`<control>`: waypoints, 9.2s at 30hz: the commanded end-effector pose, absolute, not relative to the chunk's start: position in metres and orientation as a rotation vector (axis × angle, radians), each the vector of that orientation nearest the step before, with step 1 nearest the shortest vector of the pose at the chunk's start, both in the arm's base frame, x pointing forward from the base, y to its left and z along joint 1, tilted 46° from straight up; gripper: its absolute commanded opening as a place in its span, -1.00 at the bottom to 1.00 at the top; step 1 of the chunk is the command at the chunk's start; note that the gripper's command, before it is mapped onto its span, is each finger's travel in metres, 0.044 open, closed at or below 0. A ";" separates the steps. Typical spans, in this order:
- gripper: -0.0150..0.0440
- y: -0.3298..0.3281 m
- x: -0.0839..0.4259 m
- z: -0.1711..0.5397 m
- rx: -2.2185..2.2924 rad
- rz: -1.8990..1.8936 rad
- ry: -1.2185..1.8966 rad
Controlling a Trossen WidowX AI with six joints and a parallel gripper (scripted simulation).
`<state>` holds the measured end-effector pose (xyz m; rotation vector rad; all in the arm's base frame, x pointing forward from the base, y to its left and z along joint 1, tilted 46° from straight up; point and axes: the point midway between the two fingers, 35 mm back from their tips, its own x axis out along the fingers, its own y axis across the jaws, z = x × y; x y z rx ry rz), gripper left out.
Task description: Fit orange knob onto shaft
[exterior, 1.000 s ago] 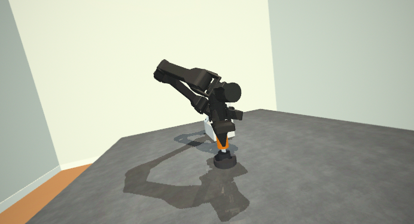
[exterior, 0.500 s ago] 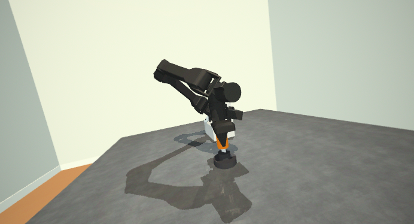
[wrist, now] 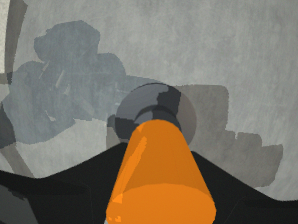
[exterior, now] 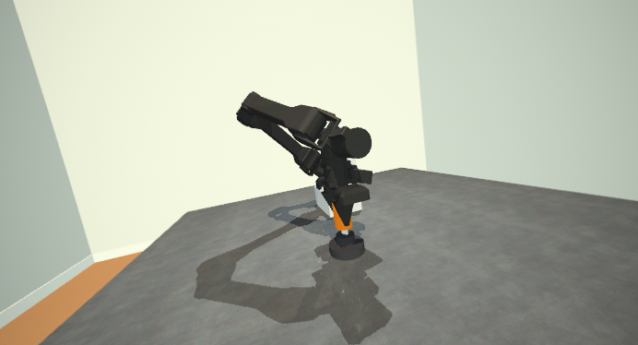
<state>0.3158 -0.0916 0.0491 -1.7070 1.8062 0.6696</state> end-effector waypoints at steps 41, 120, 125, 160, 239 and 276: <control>-0.49 -0.092 0.316 0.048 -1.853 0.895 1.787; -0.49 -0.091 0.315 0.047 -2.095 1.352 1.693; -0.49 -0.091 0.315 0.048 -2.095 1.352 1.693; -0.49 -0.092 0.316 0.049 -2.201 1.592 1.614; -0.49 -0.091 0.317 0.051 -2.373 2.092 1.378; -0.49 -0.091 0.316 0.050 -2.432 2.349 1.217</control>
